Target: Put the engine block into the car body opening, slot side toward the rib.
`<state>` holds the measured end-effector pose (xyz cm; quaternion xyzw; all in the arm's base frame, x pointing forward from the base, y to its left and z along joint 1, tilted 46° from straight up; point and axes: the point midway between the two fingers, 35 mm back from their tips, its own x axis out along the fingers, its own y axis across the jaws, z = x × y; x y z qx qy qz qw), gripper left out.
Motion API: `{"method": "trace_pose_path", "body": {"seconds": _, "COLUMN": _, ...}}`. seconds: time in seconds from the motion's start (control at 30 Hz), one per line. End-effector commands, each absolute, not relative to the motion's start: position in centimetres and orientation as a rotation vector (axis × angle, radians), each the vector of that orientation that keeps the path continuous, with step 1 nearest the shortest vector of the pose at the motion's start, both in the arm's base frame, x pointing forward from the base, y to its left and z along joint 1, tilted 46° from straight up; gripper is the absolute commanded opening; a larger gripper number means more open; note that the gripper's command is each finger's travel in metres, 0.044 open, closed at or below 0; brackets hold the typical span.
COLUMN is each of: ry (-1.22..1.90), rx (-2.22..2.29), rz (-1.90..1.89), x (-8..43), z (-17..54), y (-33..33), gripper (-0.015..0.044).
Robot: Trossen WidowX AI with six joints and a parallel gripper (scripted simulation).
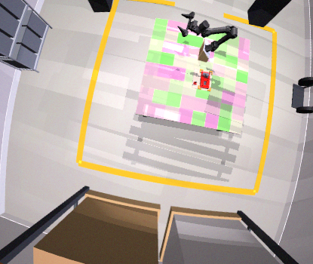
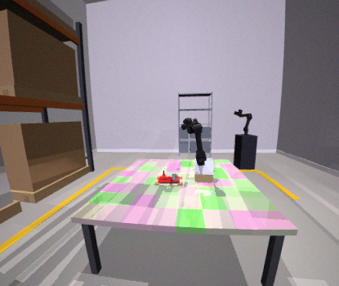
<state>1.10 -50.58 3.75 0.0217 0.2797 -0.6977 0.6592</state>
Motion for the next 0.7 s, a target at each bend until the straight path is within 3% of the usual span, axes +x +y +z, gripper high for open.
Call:
{"method": "trace_pose_path", "body": {"seconds": 0.0, "ry": 0.589, "rx": 0.131, "rz": -1.532, "x": 3.3, "z": 3.4, "y": -50.1, "gripper": 0.0440}}
{"method": "trace_pose_path", "body": {"seconds": 0.67, "ry": 0.402, "rx": 0.726, "rz": -1.298, "x": 14.9, "z": 1.4, "y": -44.7, "gripper": 0.0440}}
